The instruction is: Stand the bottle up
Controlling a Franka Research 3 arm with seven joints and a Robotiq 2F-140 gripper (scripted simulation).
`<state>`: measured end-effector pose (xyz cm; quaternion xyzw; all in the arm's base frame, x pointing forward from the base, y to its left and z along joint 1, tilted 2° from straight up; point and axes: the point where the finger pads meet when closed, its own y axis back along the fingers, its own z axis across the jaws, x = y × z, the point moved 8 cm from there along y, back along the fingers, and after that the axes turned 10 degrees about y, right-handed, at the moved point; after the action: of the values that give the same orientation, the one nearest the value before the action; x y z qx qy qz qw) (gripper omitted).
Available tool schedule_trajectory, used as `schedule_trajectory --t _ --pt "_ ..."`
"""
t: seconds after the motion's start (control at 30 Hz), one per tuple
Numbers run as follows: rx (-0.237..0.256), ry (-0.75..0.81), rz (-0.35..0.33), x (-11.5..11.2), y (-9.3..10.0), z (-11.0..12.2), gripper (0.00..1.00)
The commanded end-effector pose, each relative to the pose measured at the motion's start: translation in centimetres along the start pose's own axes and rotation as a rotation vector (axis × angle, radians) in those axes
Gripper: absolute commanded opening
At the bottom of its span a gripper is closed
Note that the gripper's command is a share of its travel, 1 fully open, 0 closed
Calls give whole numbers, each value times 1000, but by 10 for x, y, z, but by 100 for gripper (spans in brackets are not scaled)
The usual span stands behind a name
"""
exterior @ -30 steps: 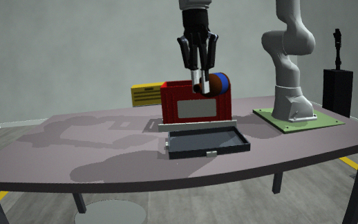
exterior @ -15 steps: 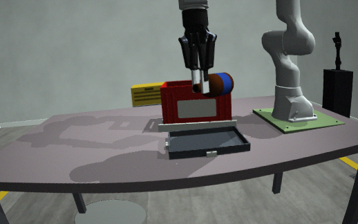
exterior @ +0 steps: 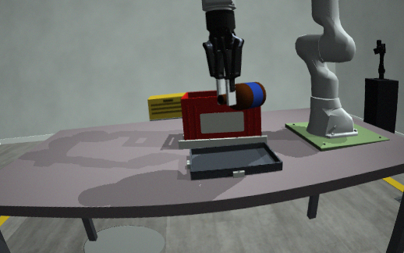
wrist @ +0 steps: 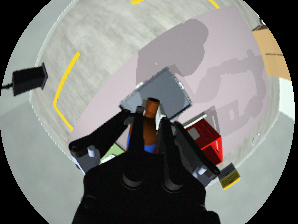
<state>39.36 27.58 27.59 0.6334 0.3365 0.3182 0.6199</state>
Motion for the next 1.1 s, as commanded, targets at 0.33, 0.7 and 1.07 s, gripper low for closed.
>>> schedule_trajectory --t 0.33,0.7,1.07 --pt "-2 -26 4 1 2 1 0" --pt "-2 -26 4 1 2 1 0" --pt "-2 -58 4 1 2 1 0"
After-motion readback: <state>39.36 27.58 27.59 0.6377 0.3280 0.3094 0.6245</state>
